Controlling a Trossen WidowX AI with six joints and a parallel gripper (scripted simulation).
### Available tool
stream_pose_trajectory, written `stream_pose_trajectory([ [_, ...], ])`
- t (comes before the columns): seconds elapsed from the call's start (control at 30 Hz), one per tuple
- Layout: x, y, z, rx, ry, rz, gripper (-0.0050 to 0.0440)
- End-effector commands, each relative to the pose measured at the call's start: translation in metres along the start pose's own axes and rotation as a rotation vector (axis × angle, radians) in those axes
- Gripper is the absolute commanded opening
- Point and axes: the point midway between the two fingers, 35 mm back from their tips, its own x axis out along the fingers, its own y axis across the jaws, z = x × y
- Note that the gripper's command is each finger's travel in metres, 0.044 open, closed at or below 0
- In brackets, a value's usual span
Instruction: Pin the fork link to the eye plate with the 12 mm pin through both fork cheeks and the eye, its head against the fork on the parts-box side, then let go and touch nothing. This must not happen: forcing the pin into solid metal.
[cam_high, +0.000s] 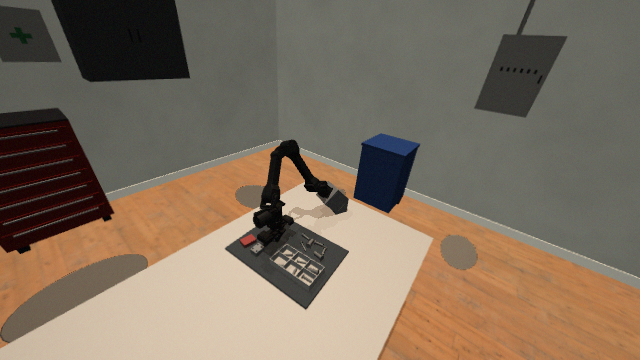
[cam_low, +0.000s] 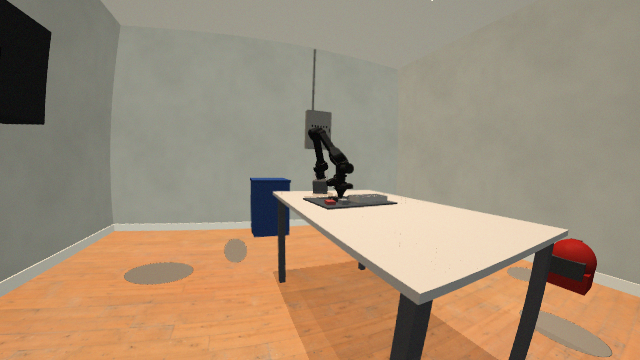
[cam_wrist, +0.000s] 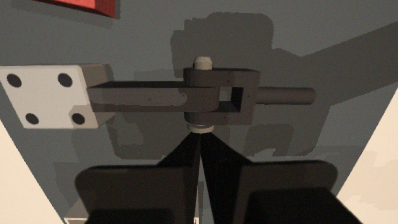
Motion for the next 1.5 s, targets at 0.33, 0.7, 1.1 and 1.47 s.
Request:
stream_pose_trajectory([
  [0.33,0.001,-0.001,0.007,0.008,-0.015,-0.004,0.0],
  [0.7,0.0,0.0,0.001,0.008,-0.015,-0.004,0.0],
  [1.1,0.001,0.0,-0.003,0.008,-0.015,-0.004,0.0],
  [1.47,0.001,0.0,-0.006,0.008,-0.015,-0.004,0.0],
])
